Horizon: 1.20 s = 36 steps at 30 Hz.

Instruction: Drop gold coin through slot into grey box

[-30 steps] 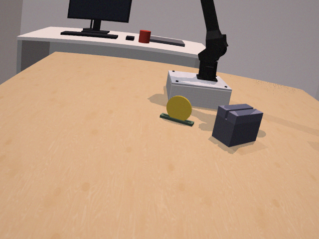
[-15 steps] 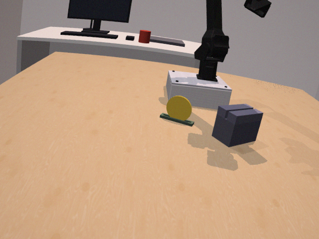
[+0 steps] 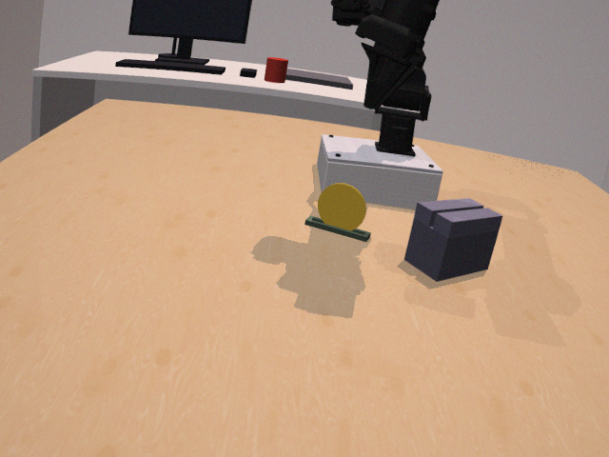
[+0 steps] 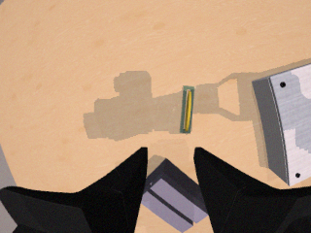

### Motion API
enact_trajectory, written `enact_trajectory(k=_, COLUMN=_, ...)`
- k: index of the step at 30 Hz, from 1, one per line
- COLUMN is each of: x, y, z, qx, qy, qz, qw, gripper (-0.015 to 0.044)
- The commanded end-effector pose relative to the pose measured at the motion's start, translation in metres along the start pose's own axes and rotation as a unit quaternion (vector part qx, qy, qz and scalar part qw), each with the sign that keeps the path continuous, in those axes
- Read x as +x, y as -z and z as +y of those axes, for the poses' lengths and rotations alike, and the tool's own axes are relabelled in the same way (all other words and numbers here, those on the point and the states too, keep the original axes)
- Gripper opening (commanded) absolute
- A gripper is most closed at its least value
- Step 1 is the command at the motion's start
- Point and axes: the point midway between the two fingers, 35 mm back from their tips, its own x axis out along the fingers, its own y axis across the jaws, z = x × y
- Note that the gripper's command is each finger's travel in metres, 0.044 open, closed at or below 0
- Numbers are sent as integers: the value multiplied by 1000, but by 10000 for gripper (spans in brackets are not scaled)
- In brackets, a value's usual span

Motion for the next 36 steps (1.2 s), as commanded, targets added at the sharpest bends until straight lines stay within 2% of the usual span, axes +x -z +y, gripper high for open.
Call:
enact_trajectory(k=1, x=30, y=-15, z=-18, qx=14, qy=56, qz=62, qw=996, gripper=161)
enact_trajectory(k=3, x=39, y=-19, z=-24, qx=22, qy=71, qz=85, qw=994, gripper=161)
enact_trajectory(k=9, x=42, y=-17, z=-21, qx=23, qy=72, qz=88, qw=993, gripper=161)
enact_trajectory(k=13, x=72, y=-11, z=-25, qx=23, qy=72, qz=88, qw=993, gripper=161)
enact_trajectory(k=36, x=110, y=-3, z=-26, qx=22, qy=72, qz=88, qw=993, gripper=161)
